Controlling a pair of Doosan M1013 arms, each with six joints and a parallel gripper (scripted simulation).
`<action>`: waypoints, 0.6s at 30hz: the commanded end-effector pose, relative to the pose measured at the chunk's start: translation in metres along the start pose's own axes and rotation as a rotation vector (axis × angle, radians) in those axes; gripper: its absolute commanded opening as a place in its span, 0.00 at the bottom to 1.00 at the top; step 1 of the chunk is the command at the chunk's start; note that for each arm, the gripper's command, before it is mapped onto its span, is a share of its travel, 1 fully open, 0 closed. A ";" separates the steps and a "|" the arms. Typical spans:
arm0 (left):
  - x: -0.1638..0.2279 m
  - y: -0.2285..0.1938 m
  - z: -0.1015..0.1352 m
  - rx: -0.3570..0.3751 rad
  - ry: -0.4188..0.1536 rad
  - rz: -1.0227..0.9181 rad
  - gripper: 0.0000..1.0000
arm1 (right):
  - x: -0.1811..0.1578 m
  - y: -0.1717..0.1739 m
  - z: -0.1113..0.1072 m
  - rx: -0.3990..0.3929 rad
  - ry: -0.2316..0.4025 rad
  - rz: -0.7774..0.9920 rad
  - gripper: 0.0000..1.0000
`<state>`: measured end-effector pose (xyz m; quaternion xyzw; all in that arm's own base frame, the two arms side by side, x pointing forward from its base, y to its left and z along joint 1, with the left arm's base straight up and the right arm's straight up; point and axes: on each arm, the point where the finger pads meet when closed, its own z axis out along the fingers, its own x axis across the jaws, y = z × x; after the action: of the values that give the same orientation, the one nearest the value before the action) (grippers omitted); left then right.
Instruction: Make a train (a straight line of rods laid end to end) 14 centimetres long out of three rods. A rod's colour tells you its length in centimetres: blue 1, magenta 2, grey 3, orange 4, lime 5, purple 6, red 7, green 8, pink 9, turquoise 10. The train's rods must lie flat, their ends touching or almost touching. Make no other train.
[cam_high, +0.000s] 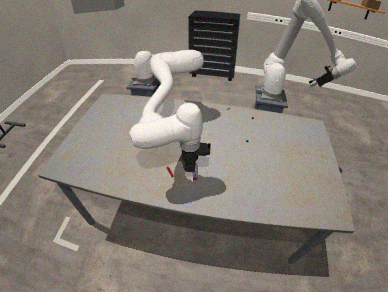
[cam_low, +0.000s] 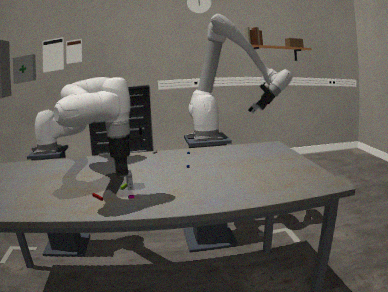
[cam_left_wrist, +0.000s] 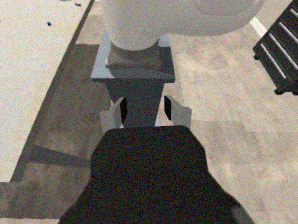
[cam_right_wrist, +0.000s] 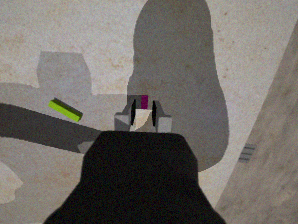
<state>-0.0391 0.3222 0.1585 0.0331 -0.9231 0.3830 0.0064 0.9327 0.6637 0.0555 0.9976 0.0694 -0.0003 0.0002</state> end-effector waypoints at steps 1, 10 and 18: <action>0.000 0.000 0.000 -0.001 0.000 0.000 1.00 | 0.001 0.000 0.000 0.001 0.003 0.000 0.54; 0.000 0.000 0.000 -0.001 0.000 0.000 1.00 | 0.001 0.000 0.012 0.001 0.003 0.000 0.54; 0.000 0.000 0.000 -0.001 0.000 0.000 1.00 | 0.001 0.000 0.017 0.001 0.003 0.000 0.54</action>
<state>-0.0391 0.3222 0.1585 0.0331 -0.9231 0.3830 0.0064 0.9331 0.6639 0.0373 0.9976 0.0694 -0.0002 0.0001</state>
